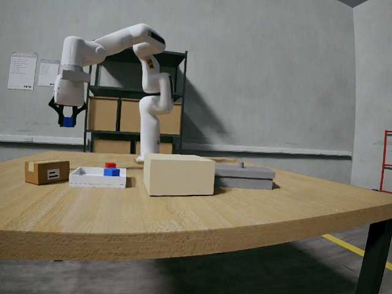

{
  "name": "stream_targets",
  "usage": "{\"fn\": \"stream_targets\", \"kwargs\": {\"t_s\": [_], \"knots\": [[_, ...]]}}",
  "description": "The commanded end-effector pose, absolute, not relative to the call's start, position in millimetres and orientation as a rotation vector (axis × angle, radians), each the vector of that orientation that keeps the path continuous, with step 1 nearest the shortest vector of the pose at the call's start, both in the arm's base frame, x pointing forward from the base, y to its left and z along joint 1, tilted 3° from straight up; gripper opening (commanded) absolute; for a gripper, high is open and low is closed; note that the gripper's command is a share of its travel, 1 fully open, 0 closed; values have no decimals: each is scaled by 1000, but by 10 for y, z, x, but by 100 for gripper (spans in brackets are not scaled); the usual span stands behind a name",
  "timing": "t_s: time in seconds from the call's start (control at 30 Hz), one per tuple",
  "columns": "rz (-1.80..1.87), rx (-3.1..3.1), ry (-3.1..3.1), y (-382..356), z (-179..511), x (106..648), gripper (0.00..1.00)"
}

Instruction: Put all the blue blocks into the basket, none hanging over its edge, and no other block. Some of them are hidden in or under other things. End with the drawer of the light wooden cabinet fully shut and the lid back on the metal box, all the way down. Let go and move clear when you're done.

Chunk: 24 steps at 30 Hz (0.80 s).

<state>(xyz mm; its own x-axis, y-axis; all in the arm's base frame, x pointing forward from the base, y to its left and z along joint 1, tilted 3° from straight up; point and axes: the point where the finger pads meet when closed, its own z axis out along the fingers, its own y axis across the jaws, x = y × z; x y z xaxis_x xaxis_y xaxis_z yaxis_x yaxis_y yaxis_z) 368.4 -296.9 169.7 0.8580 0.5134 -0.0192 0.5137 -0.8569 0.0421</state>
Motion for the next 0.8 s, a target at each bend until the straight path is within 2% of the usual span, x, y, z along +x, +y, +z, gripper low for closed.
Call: {"fn": "stream_targets", "kwargs": {"t_s": [0.0,0.77], "knots": [[-9,2982,825,-2969,1798,3689,0],[-12,2945,949,-2949,1875,3733,0]]}}
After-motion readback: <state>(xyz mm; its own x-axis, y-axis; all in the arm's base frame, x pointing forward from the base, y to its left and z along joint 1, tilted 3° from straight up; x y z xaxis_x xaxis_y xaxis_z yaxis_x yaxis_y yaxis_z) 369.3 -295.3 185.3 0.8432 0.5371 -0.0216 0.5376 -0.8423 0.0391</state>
